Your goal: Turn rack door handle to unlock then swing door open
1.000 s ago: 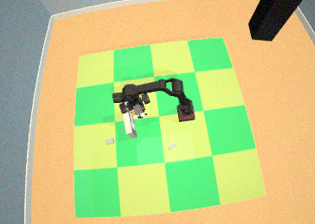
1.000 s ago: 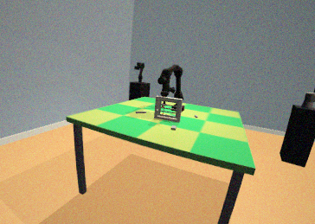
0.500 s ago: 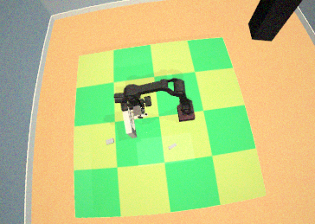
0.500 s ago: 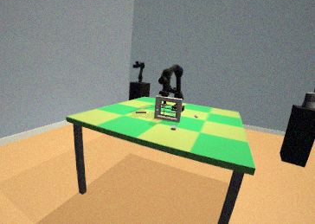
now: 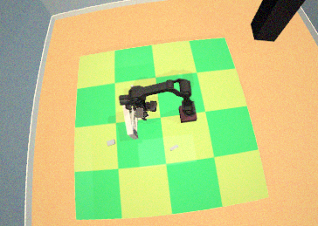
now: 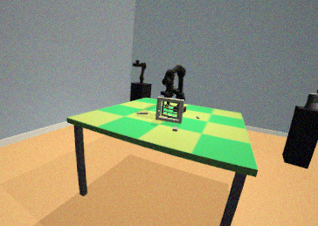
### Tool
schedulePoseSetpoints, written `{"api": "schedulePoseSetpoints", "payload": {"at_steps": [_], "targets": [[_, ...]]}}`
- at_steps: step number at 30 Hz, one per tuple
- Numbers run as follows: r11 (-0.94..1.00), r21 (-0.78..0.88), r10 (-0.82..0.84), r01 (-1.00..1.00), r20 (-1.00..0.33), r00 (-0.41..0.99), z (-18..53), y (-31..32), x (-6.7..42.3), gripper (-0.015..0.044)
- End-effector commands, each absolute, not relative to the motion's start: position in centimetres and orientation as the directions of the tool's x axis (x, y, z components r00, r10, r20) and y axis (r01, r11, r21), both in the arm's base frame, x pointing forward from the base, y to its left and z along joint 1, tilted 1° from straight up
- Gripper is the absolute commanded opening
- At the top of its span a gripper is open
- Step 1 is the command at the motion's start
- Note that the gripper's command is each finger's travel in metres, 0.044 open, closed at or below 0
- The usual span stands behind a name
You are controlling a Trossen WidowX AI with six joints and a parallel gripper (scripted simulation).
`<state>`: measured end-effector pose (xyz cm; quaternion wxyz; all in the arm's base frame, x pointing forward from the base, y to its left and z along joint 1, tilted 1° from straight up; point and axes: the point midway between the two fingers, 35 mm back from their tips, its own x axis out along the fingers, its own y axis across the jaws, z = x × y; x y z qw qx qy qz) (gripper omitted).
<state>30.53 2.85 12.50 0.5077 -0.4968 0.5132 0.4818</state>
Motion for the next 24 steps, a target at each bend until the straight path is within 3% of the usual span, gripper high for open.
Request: {"api": "schedulePoseSetpoints", "payload": {"at_steps": [1, 24], "targets": [[0.146, -0.021, -0.016, -0.989, -1.0, 0.019, 12.5, 3.2, 29.9, 0.0027], [0.494, -0.02, -0.013, -0.869, -1.0, 0.015, 12.3, 5.6, 25.4, 0.0027]]}}
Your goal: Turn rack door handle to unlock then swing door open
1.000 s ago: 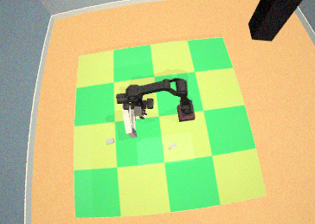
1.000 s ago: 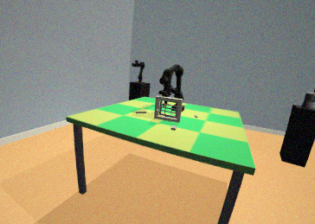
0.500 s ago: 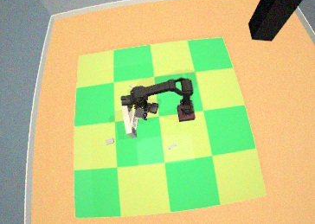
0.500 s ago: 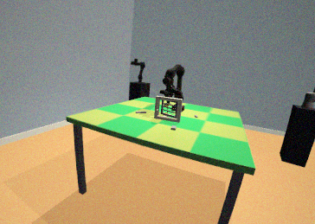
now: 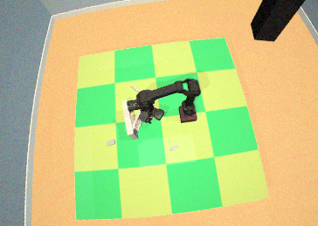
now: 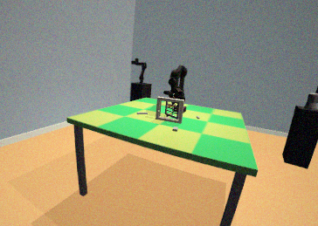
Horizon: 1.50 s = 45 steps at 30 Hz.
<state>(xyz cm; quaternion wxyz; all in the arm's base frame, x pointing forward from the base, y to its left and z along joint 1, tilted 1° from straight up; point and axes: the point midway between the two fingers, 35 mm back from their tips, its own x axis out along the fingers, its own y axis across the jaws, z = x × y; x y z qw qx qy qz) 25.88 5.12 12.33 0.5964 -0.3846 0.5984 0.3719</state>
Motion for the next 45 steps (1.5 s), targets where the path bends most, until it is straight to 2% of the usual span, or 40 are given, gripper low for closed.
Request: {"api": "schedulePoseSetpoints", "payload": {"at_steps": [1, 45], "targets": [[0.507, -0.02, -0.013, -0.862, -1.0, 0.015, 12.3, 5.7, 25.2, 0.0027], [0.9, -0.011, -0.007, -0.435, -1.0, 0.011, 12.1, 12.8, 20.6, 0.0027]]}}
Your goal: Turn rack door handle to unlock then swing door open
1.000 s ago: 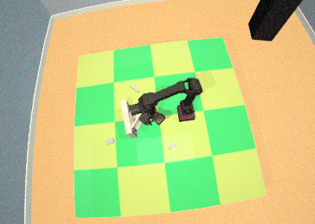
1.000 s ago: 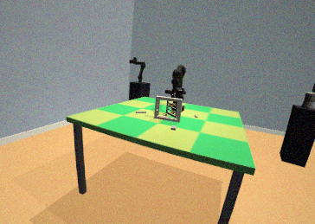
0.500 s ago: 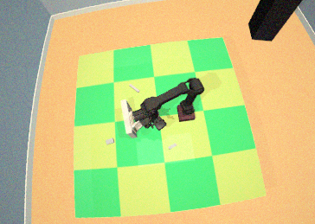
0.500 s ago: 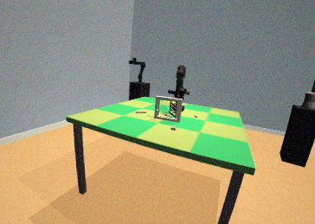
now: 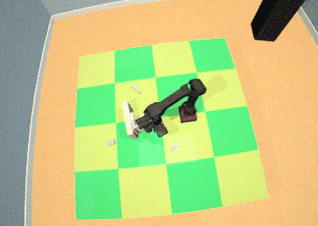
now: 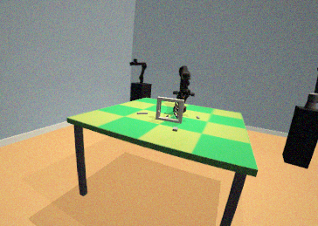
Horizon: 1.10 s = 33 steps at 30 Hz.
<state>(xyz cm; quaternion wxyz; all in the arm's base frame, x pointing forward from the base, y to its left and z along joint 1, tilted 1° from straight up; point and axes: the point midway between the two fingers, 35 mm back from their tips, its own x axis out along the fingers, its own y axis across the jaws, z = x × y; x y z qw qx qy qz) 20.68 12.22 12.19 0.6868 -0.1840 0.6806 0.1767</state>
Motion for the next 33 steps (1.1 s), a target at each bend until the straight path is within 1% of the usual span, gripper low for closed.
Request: {"api": "schedulePoseSetpoints", "payload": {"at_steps": [1, 24, 33], "targets": [[0.906, -0.011, -0.007, -0.423, -1.0, 0.011, 12.1, 13.0, 20.5, 0.0027], [0.993, -0.004, -0.003, -0.122, -1.0, 0.01, 12.1, 17.6, 19.9, 0.0027], [0.994, -0.004, -0.003, -0.112, -1.0, 0.01, 12.1, 17.8, 19.9, 0.0027]]}}
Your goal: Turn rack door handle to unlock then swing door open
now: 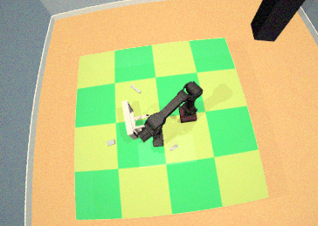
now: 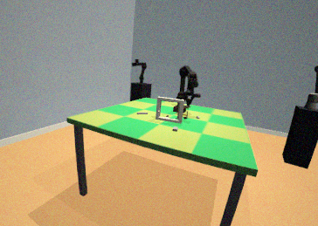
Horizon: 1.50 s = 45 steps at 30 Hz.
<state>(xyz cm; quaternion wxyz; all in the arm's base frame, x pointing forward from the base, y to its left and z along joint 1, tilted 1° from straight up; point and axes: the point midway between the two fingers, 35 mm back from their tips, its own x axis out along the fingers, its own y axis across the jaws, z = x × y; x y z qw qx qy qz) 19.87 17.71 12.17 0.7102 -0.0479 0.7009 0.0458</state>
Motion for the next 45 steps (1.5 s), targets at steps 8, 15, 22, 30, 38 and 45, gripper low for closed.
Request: {"api": "schedulePoseSetpoints", "payload": {"at_steps": [8, 15, 22, 30, 38, 45], "targets": [[0.994, -0.004, -0.003, -0.112, -1.0, 0.01, 12.1, 17.8, 19.9, 0.0027], [0.994, -0.004, -0.003, -0.112, -1.0, 0.01, 12.1, 17.8, 19.9, 0.021], [0.994, -0.004, -0.003, -0.112, -1.0, 0.01, 12.3, 17.8, 19.9, 0.0298], [0.994, -0.004, -0.003, -0.112, -1.0, 0.011, 13.3, 17.9, 20.0, 0.0298], [0.994, -0.004, -0.003, -0.112, -1.0, 0.011, 14.3, 17.9, 20.0, 0.0298], [0.994, -0.004, -0.003, -0.112, -1.0, 0.011, 15.1, 18.0, 20.0, 0.0298]]}}
